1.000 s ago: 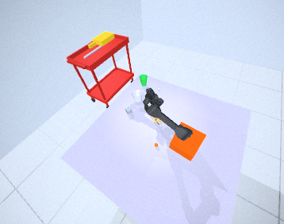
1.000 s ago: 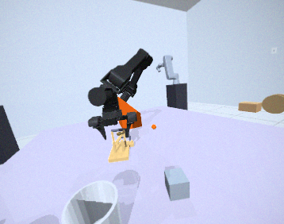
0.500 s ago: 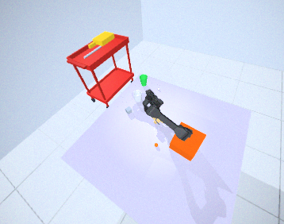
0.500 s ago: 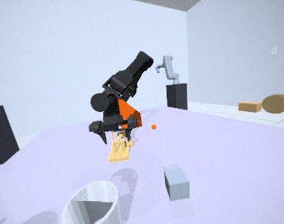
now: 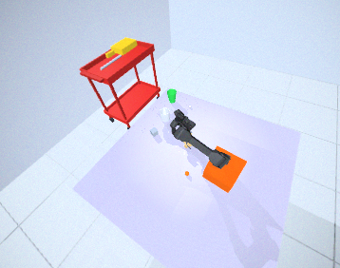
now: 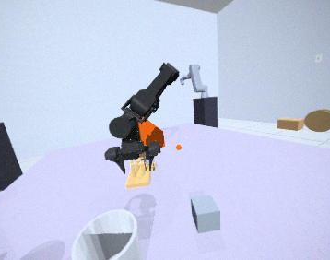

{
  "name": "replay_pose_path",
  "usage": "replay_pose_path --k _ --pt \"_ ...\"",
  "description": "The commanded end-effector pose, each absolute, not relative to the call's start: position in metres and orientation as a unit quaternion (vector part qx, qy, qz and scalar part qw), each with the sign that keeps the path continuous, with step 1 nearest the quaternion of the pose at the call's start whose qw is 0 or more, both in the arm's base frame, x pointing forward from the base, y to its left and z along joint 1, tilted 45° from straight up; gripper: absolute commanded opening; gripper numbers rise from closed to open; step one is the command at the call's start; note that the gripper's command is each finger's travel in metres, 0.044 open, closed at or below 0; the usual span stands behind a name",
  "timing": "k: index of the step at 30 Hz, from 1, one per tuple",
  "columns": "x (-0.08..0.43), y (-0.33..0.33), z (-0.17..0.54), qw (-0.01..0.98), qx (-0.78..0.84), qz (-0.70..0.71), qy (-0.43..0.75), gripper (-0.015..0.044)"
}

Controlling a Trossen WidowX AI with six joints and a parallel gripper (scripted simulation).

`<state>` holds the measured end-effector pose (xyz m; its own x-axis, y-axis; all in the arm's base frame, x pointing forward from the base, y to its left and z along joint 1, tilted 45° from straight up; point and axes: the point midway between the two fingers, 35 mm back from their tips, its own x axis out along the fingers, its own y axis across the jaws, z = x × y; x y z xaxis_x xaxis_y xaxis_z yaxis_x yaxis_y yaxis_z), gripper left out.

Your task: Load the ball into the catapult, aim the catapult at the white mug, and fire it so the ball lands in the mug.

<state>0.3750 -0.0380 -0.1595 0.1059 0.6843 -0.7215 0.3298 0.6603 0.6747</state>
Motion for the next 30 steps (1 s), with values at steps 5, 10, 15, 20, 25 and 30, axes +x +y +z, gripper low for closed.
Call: replay_pose_path --k 5,10,15,20,25,30 --pt "0.372 -0.03 -0.166 0.629 0.392 0.14 0.656 0.044" --pt "0.374 -0.033 -0.164 0.633 0.388 0.14 0.655 0.0335" --pt "0.374 -0.033 -0.164 0.633 0.388 0.14 0.655 0.0204" --pt "0.374 -0.033 -0.164 0.633 0.388 0.14 0.655 0.0131" --pt "0.374 -0.04 -0.157 0.633 0.388 0.14 0.655 0.0059" --pt "0.369 -0.067 -0.129 0.633 0.388 0.14 0.655 0.0"
